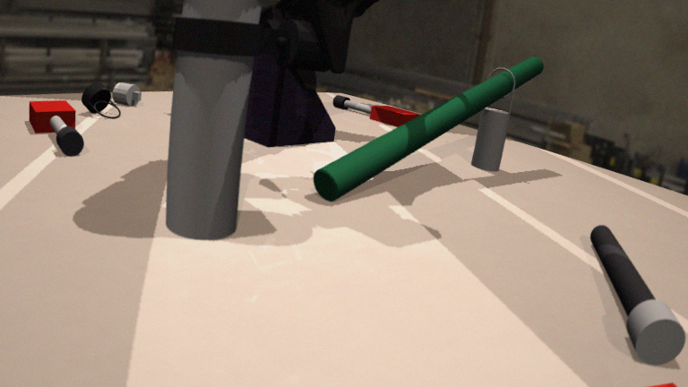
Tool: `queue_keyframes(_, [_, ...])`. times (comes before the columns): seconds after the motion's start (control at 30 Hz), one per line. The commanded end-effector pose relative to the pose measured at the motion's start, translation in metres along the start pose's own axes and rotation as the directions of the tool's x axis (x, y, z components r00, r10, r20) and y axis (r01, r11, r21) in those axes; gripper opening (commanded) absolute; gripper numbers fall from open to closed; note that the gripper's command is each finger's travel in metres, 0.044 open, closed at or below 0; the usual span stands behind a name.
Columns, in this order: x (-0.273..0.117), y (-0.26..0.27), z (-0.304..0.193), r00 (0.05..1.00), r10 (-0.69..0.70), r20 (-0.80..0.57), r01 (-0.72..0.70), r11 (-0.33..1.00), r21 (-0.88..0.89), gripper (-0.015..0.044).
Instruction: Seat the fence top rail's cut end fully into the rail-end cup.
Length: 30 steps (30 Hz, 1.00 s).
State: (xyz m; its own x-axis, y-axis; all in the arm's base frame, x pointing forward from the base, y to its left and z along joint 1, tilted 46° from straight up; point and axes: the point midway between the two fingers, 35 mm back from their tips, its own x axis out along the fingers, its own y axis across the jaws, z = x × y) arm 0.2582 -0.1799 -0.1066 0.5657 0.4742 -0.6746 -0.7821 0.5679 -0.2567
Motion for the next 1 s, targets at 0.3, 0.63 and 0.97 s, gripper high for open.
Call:
queue_keyframes(0.3, [-0.003,0.008,-0.001,0.999,0.003,0.045,0.0,0.998,-0.067,0.0])
queue_keyframes(0.63, [-0.006,0.012,-0.001,0.997,0.006,0.074,0.003,0.993,-0.118,0.0])
queue_keyframes(0.97, [-0.008,0.016,-0.002,0.995,0.01,0.098,0.006,0.987,-0.161,0.0])
